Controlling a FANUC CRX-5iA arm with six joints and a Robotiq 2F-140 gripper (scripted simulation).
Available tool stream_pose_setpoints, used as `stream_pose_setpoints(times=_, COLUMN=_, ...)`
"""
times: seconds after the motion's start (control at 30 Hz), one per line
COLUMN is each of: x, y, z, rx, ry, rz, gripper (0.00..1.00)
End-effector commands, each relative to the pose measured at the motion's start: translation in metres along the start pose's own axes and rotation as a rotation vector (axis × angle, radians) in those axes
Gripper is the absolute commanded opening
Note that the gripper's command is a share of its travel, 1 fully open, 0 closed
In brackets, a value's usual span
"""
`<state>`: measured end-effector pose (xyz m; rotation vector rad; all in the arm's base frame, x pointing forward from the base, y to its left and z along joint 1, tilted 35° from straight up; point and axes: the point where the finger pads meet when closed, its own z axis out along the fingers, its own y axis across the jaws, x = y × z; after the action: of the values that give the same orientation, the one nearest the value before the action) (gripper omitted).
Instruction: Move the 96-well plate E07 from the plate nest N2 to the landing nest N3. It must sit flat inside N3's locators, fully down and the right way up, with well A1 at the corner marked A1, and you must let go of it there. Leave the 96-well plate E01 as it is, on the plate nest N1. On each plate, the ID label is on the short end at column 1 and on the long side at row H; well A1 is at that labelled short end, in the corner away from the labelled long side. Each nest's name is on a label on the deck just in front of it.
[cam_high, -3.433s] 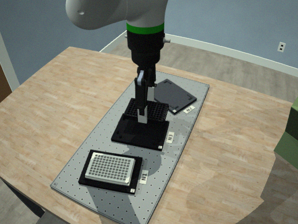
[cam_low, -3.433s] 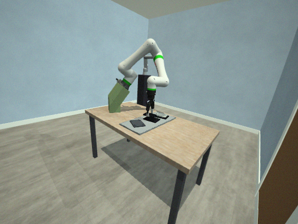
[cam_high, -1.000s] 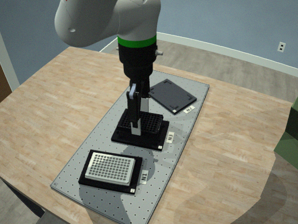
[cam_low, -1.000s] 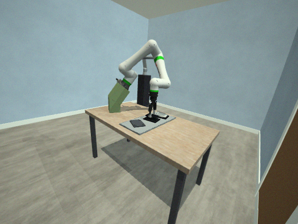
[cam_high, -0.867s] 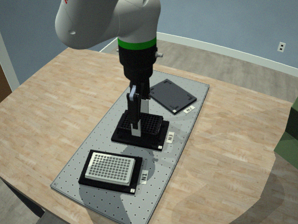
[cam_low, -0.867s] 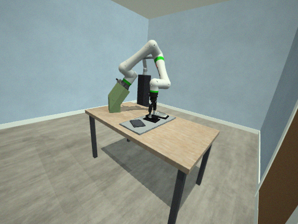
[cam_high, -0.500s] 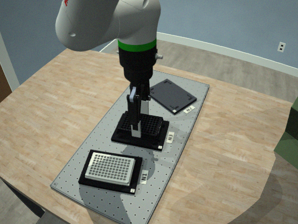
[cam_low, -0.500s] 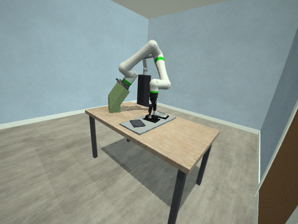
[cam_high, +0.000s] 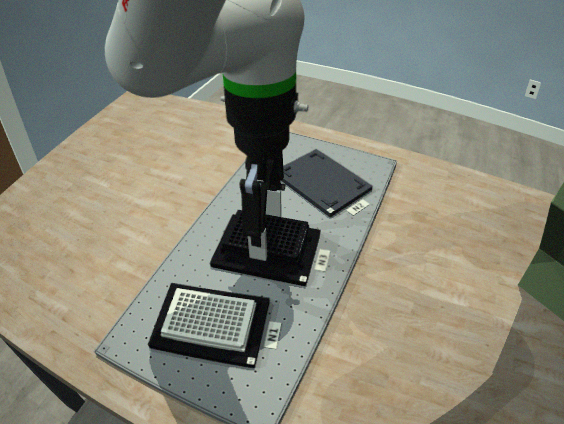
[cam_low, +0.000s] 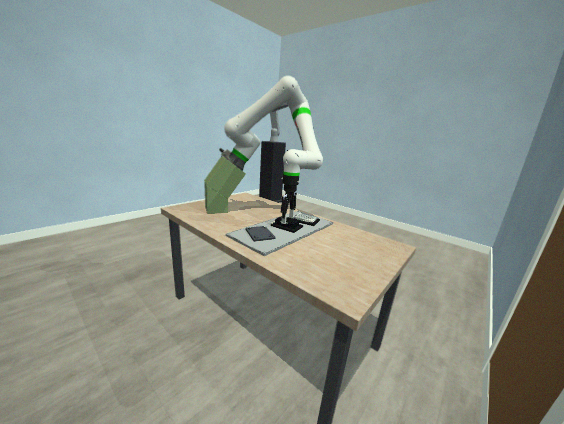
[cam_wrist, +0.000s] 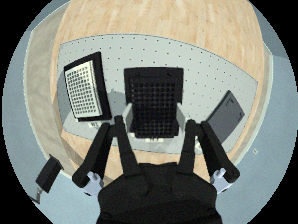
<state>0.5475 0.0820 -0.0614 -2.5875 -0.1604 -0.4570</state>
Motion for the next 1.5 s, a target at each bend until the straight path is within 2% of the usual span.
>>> stream_pose_setpoints(times=0.0, x=0.0001, y=0.0002, z=-0.0002, rx=0.0, ry=0.0, rz=0.0, gripper=0.0)
stream_pose_setpoints(times=1.47, x=0.0001, y=0.0002, z=0.0048, rx=0.0, ry=0.0, rz=0.0, gripper=0.0)
